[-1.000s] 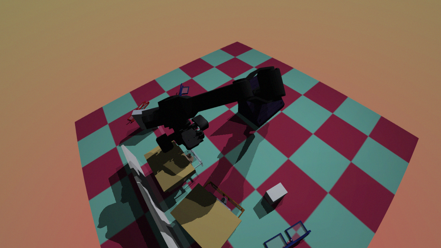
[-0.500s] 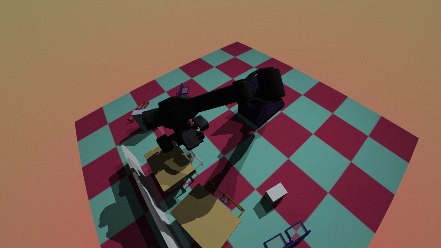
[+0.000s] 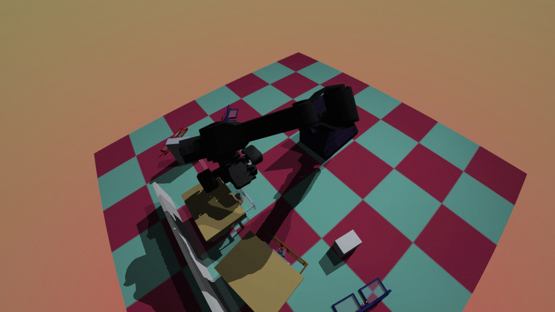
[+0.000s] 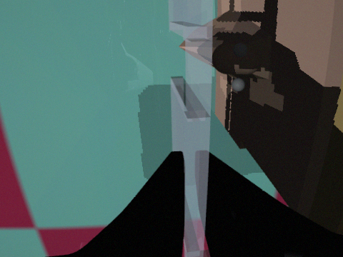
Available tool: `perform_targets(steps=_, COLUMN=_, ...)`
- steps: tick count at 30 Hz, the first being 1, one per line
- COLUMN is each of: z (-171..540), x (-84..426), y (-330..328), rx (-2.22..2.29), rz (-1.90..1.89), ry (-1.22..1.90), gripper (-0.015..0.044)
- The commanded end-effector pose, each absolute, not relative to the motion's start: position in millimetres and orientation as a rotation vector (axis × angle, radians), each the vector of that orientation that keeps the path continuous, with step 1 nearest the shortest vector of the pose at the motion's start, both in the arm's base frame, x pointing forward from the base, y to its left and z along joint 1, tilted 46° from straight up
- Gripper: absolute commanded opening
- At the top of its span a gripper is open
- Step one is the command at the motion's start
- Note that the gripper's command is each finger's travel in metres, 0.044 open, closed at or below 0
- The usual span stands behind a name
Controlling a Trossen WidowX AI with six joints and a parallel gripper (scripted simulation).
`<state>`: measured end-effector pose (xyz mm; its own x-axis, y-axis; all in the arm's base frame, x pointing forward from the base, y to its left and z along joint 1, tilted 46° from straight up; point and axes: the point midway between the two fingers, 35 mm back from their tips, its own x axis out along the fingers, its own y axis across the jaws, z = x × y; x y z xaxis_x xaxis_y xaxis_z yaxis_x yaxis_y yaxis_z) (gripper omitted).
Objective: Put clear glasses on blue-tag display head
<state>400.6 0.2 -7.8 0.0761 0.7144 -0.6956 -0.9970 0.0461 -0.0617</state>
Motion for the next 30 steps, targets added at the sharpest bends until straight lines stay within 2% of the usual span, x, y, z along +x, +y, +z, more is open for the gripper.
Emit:
perform_targets(steps=1, z=-7.7, x=400.8, y=1.1, rx=-0.625, rz=1.417, ry=0.564, gripper=0.0)
perform_targets(steps=25, z=-11.0, x=400.9, y=4.4, rx=-0.625, rz=1.417, ry=0.564, gripper=0.0)
perform_targets(steps=29, z=-10.6, x=400.7, y=2.8, rx=-0.629, rz=1.417, ry=0.566, gripper=0.0105)
perform_targets(steps=30, z=-10.6, x=400.7, y=2.8, rx=-0.629, rz=1.417, ry=0.566, gripper=0.0108)
